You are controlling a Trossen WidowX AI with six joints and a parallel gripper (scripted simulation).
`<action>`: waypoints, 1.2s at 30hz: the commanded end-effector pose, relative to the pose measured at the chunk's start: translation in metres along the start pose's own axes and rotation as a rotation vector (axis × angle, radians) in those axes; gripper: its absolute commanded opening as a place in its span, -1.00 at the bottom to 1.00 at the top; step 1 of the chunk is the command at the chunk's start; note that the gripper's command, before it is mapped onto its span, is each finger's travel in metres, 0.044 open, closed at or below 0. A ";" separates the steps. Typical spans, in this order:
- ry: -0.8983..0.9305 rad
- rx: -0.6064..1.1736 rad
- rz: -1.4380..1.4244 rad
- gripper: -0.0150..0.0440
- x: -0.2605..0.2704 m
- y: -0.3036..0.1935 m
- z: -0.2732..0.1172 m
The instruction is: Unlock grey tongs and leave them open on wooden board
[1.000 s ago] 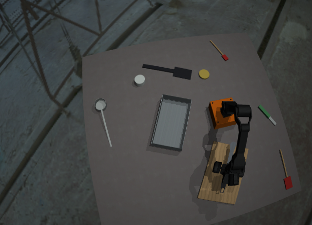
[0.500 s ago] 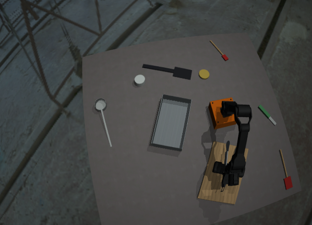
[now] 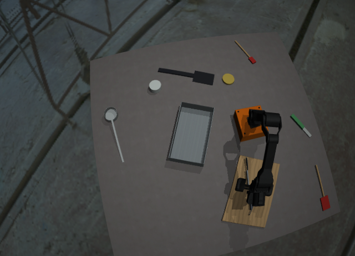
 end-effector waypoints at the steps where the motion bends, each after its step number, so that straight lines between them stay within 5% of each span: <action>1: 0.004 -0.018 0.017 1.00 -0.046 0.010 -0.027; 7: 0.000 -0.020 0.018 1.00 -0.129 0.005 -0.073; 14: 0.000 -0.020 0.019 1.00 -0.131 0.005 -0.077; 21: 0.000 -0.030 0.039 1.00 -0.132 -0.001 -0.124; 36: 0.000 -0.030 0.039 1.00 -0.132 -0.001 -0.124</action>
Point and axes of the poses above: the point midway between the two fingers, 35 mm back from their tips, its own z axis out along the fingers, its own x axis across the jaws, y = z × x, the point moved 10 cm from there along -z, back along the fingers, and after that the axes turned 5 degrees about z, right-handed, at the moved point
